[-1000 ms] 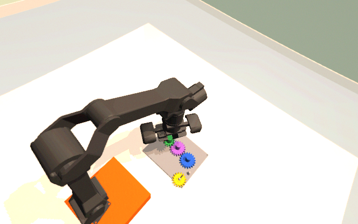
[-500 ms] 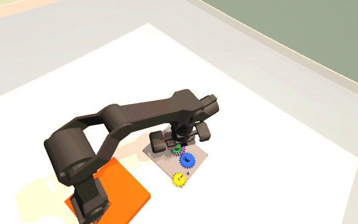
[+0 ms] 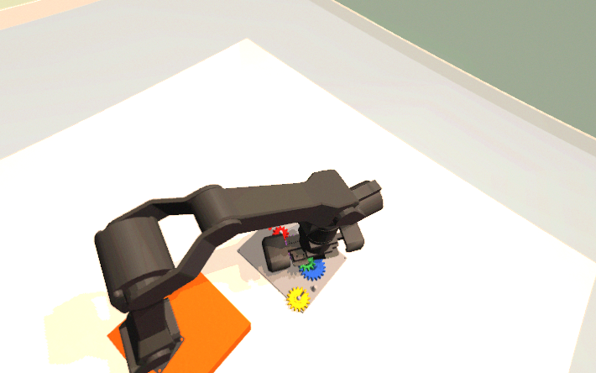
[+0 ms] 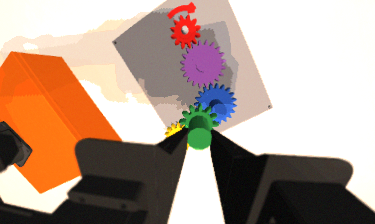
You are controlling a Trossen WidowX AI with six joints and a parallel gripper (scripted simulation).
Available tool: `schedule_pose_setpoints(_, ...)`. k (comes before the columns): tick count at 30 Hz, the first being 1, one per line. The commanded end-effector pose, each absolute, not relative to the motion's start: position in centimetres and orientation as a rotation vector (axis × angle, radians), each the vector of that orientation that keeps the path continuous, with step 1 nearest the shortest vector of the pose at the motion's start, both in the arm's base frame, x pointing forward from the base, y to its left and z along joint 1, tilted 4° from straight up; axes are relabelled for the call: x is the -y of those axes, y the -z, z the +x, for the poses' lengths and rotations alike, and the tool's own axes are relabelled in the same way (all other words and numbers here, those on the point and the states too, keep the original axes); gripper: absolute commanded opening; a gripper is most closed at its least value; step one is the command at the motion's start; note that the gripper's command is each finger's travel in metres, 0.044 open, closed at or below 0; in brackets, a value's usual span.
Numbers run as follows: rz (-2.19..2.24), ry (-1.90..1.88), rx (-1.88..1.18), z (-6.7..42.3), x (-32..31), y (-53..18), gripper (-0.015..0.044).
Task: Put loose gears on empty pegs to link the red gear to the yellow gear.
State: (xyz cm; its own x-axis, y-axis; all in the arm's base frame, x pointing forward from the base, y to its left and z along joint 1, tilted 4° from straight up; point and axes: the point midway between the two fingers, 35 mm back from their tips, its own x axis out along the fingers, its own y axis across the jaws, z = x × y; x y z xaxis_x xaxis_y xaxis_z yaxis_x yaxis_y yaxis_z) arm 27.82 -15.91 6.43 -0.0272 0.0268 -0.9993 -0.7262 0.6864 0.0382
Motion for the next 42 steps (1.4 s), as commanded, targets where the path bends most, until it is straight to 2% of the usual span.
schedule_pose_setpoints(1,-0.611,-0.668,-1.497,27.4,17.0,-5.9,0.0000)
schedule_pose_setpoints(14,-0.611,-0.669,-1.500,26.0,20.0,-4.7,0.0000)
schedule_pose_setpoints(29,-0.608,-0.666,-1.501,25.9,20.2,-5.0,0.0000)
schedule_pose_setpoints(42,-0.414,-0.465,-1.556,25.9,20.2,-5.0,0.0000)
